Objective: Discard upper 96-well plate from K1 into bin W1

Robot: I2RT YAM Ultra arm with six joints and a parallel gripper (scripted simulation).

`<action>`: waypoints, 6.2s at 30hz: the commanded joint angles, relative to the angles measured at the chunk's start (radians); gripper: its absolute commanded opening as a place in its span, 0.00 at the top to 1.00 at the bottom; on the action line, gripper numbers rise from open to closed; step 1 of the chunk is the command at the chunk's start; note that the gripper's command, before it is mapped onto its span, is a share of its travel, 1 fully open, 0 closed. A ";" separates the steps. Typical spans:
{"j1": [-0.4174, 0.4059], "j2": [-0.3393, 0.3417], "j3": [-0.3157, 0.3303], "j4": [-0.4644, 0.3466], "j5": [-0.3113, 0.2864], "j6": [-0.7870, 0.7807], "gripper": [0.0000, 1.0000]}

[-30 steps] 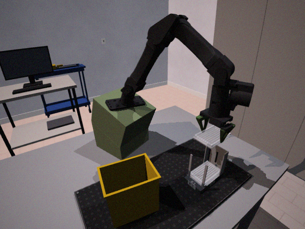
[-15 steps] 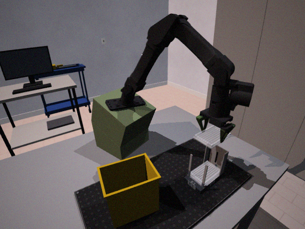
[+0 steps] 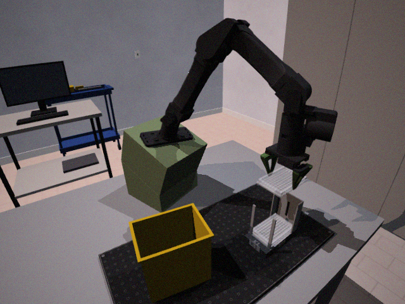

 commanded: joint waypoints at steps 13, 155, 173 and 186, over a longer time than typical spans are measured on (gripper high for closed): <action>0.001 -0.016 0.006 -0.002 -0.006 0.002 1.00; -1.019 0.024 -0.199 0.075 -0.343 -0.769 1.00; -1.016 0.021 -0.202 0.076 -0.342 -0.766 1.00; -1.015 0.019 -0.205 0.077 -0.342 -0.765 1.00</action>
